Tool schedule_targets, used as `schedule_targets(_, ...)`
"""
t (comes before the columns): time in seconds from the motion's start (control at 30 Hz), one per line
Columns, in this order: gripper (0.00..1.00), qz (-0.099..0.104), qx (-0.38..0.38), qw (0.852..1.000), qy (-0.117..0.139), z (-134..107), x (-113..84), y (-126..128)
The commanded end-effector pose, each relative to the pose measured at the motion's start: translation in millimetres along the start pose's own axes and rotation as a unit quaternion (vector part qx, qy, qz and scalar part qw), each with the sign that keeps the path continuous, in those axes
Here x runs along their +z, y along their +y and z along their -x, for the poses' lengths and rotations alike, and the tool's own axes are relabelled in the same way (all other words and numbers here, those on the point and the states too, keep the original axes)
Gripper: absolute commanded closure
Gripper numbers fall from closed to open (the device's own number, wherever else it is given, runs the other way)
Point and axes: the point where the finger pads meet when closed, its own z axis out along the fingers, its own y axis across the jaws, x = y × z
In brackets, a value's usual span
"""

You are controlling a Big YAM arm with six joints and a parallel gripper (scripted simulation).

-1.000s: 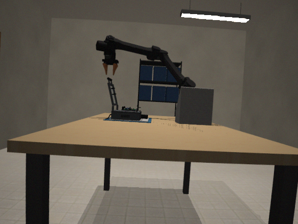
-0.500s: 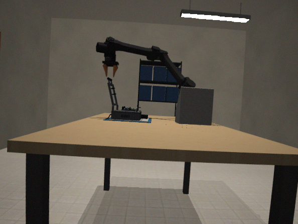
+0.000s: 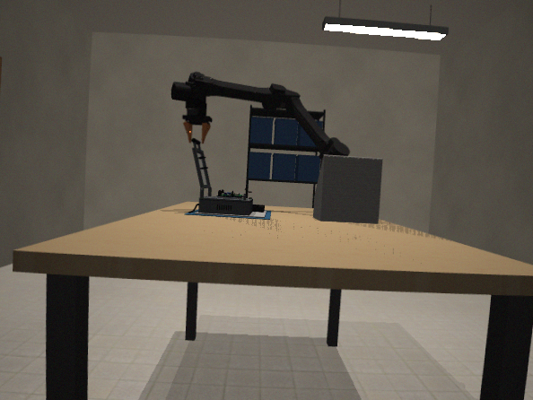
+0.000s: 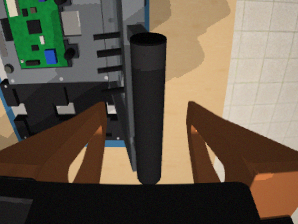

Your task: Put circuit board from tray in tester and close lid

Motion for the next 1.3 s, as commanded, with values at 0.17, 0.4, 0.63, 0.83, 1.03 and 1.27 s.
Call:
schedule_targets(0.17, 0.52, -0.017, 0.009, 1.0, -0.009, -9, -9.6, -8)
schedule_targets(0.4, 0.52, -0.013, 0.006, 1.0, -0.007, -9, -6.8, -6)
schedule_targets(0.63, 0.52, -0.018, 0.004, 1.0, -0.008, -6, -13.1, -6)
schedule_targets(0.83, 0.52, -0.022, 0.004, 1.0, -0.01, -4, -17.3, -6)
schedule_targets(1.03, 0.52, -0.023, 0.004, 1.0, -0.01, -3, -18.9, -7)
schedule_targets(1.27, 0.52, -0.023, 0.004, 1.0, -0.01, -3, -19.4, -7)
